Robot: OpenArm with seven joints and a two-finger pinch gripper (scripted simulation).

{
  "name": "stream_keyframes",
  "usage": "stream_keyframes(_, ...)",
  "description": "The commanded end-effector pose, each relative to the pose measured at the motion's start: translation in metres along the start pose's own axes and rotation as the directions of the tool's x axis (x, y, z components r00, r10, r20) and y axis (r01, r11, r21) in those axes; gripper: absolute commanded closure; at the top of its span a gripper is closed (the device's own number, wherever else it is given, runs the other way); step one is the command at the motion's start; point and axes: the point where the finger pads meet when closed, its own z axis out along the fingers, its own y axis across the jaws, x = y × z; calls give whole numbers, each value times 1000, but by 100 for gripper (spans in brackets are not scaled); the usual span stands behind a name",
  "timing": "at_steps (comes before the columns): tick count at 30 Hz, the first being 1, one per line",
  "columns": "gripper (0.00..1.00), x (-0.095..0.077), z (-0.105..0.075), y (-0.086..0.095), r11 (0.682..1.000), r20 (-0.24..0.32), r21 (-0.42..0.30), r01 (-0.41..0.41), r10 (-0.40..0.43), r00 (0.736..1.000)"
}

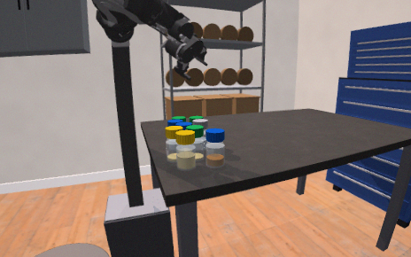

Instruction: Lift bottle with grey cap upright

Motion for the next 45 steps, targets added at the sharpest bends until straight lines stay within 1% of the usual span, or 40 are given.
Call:
stream_keyframes(1, 55, 0, -1, 3, 998, -8, -49, -48, 48, 999)
stream_keyframes(4, 55, -7, -7, -1, 987, 11, -91, -134, 136, 991)
stream_keyframes(7, 55, -14, -12, -6, 967, 26, -134, -218, 224, 974)
stream_keyframes(14, 55, -14, -12, -6, 967, 26, -134, -218, 224, 974)
stream_keyframes(16, 55, -21, -19, -13, 948, 53, -157, -275, 287, 957)
stream_keyframes(19, 55, -30, -28, -24, 911, 80, -200, -362, 383, 920)
stream_keyframes(21, 55, -37, -33, -31, 880, 96, -229, -416, 446, 890)
stream_keyframes(24, 55, -46, -42, -42, 826, 115, -275, -492, 536, 836)
stream_keyframes(31, 55, -46, -42, -42, 826, 115, -275, -492, 536, 836)
stream_keyframes(33, 55, -51, -51, -54, 789, 145, -302, -535, 593, 792)
stream_keyframes(36, 55, -58, -63, -71, 721, 177, -350, -598, 677, 714)
stream_keyframes(38, 55, -63, -71, -83, 672, 194, -384, -633, 729, 656)
stream_keyframes(41, 55, -70, -84, -100, 593, 215, -435, -677, 799, 562)
stream_keyframes(45, 55, -70, -84, -100, 593, 215, -435, -677, 799, 562)
